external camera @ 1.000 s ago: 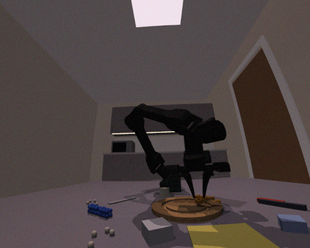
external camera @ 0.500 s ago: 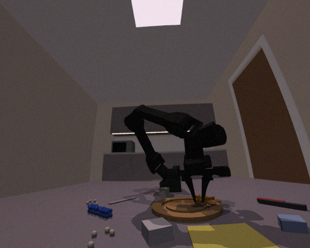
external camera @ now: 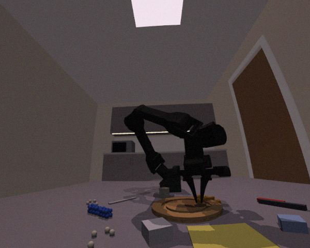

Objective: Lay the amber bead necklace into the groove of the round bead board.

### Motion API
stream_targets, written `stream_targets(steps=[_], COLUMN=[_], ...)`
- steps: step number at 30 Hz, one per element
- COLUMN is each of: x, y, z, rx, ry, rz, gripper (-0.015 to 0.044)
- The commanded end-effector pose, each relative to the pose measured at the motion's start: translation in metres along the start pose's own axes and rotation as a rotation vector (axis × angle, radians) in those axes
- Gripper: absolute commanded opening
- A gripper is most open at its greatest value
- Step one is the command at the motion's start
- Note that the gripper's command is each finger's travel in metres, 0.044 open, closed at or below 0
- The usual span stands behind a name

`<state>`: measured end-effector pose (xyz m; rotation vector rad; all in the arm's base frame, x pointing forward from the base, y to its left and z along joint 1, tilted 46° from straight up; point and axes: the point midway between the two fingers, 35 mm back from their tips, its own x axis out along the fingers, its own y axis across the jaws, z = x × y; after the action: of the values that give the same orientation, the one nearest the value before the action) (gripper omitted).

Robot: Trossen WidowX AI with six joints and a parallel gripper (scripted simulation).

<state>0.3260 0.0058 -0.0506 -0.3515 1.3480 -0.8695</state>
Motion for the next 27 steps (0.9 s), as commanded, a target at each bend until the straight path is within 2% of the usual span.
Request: stream_targets(steps=[1,27], x=[-0.0002,-0.0079], y=[0.0,0.0001], z=[0.0002,0.0], rx=[0.001,-0.002], ry=[0.0,0.0], rz=[0.0,-0.001], gripper=[0.0,0.0])
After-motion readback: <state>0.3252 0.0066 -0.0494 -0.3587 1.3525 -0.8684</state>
